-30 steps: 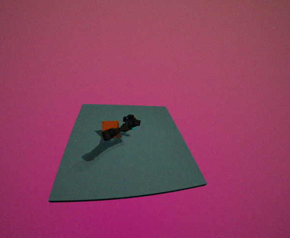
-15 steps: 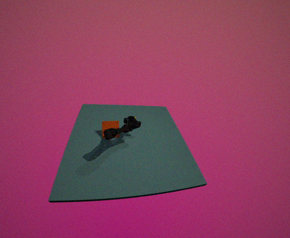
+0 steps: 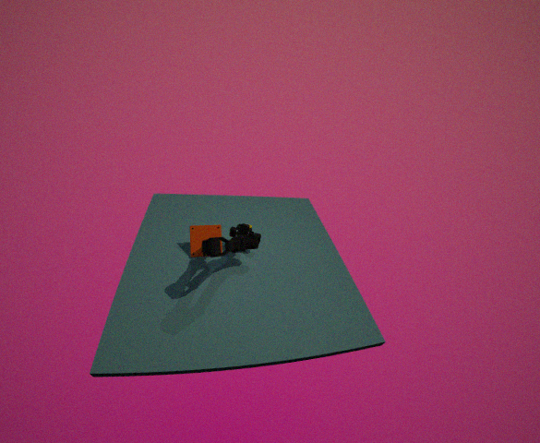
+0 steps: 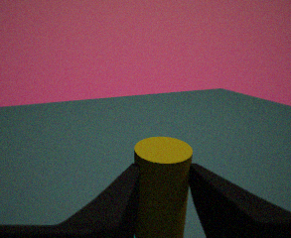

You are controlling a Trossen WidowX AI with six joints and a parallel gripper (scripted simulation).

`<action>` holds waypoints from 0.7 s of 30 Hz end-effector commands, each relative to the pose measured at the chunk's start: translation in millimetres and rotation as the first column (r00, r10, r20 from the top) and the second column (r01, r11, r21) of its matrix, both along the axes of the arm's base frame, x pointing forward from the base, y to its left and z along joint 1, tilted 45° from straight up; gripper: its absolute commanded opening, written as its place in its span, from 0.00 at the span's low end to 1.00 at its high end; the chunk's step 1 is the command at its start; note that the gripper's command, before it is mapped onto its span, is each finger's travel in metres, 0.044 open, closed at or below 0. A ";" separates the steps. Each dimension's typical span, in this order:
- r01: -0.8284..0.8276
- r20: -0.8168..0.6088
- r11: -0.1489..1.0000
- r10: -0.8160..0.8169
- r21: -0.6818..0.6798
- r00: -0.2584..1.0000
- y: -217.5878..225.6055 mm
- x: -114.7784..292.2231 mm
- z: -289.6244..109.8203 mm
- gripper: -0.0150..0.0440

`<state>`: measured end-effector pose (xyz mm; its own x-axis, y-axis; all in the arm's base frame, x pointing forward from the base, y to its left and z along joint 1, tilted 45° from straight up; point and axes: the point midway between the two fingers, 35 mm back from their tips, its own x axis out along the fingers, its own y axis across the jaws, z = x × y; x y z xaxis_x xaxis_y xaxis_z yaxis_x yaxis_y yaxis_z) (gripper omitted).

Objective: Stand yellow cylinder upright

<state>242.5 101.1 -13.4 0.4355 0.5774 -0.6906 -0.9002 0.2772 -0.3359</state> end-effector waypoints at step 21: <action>0.004 -0.004 1.000 -0.004 0.000 1.000 -24.0 -6.6 -23.4 0.43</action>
